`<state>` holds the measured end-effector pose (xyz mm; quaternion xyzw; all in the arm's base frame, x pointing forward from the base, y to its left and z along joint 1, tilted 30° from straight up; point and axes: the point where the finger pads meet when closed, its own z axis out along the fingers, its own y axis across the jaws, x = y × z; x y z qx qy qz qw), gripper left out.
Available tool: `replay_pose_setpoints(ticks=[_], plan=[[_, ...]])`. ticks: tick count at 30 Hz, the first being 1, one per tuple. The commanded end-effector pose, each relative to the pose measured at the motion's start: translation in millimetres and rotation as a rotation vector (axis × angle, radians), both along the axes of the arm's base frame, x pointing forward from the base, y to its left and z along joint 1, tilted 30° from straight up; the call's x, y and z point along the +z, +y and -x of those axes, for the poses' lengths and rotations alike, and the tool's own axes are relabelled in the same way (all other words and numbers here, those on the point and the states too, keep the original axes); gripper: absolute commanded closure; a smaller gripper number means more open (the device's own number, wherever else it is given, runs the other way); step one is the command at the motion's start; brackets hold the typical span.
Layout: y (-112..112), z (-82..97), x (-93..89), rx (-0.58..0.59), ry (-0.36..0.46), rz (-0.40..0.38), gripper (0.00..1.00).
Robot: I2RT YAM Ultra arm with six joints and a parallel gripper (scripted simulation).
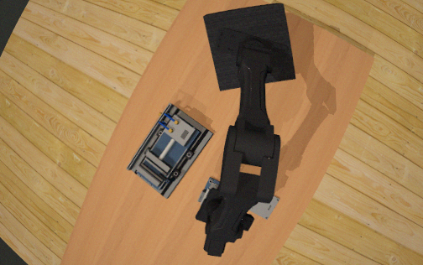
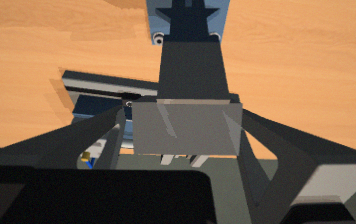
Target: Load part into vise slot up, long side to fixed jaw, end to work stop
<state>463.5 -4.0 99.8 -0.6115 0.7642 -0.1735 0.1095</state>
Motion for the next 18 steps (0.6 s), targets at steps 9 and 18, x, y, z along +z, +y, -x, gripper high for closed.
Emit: replay_pose_setpoints(ticks=[9,18], plan=[[-2.6,-2.8,16.2,0.059,-0.072,-0.128,0.19],[-2.7,-1.5,14.4,0.093,-0.083,-0.199,0.19]])
